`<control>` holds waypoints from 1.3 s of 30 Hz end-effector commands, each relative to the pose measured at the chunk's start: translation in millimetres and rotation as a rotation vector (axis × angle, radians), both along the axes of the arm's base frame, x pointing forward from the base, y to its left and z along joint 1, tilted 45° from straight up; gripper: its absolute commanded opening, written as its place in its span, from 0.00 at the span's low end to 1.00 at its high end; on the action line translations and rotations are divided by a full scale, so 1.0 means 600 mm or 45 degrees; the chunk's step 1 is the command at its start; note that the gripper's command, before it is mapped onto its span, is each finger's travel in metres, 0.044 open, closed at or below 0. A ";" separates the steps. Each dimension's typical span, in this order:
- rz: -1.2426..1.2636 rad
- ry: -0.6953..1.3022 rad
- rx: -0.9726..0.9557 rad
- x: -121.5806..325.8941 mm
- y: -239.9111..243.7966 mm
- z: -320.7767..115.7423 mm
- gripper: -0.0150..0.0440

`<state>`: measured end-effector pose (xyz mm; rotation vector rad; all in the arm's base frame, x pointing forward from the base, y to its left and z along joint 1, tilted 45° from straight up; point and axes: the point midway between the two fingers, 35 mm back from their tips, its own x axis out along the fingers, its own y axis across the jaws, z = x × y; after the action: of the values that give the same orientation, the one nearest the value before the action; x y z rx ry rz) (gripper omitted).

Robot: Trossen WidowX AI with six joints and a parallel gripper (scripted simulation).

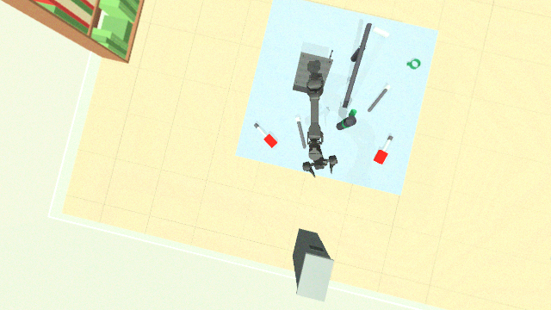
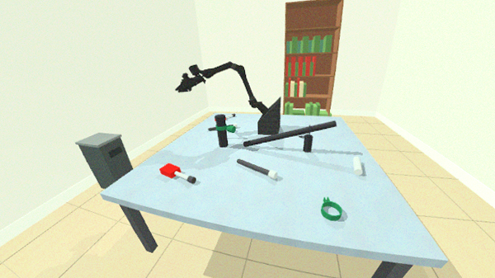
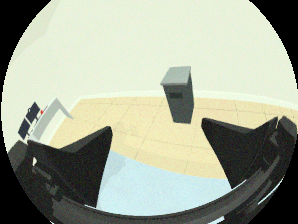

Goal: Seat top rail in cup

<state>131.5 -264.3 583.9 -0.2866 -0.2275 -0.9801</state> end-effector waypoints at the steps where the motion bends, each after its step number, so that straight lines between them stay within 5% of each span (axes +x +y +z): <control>1: 0.114 0.010 0.226 0.081 -0.022 -0.079 1.00; 10: 0.348 0.176 0.643 0.268 0.027 -0.256 1.00; 21: 0.493 0.581 0.980 0.407 0.222 -0.474 1.00; 30: 0.445 1.087 0.957 0.395 0.408 -0.659 1.00; 39: 0.360 1.545 0.555 0.288 0.547 -0.794 1.00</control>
<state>331.6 42.8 131.0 -0.2154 0.9786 -0.4352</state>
